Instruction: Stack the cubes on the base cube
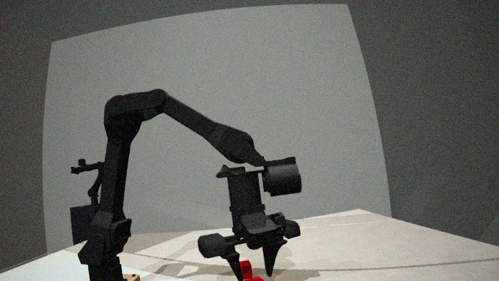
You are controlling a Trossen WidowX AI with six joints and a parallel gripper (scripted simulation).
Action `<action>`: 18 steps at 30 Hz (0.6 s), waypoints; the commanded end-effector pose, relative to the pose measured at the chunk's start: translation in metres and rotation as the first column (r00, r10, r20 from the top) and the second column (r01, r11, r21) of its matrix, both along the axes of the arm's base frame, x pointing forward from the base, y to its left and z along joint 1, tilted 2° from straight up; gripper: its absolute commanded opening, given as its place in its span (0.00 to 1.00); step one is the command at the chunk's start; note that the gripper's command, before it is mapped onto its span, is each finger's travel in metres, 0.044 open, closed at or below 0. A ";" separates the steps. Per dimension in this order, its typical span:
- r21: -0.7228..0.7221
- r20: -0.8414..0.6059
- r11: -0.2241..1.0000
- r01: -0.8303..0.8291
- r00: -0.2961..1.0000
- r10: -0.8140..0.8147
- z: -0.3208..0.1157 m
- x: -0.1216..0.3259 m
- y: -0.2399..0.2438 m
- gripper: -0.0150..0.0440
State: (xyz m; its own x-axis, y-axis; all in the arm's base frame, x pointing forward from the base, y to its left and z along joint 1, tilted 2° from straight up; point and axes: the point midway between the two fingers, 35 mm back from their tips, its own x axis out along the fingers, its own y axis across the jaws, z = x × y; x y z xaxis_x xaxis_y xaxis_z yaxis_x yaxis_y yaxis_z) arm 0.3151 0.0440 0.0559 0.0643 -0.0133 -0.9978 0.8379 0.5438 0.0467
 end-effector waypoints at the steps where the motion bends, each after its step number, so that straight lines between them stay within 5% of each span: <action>1: 0.002 -0.011 1.000 -0.005 1.000 0.005 -0.011 -0.001 0.000 0.70; 8: 0.002 -0.011 1.000 -0.005 1.000 0.005 -0.019 -0.001 0.000 0.70; 14: 0.002 -0.011 1.000 -0.005 1.000 0.005 -0.019 -0.001 0.000 0.44; 18: 0.002 -0.011 1.000 -0.005 1.000 0.005 -0.019 -0.001 0.000 0.43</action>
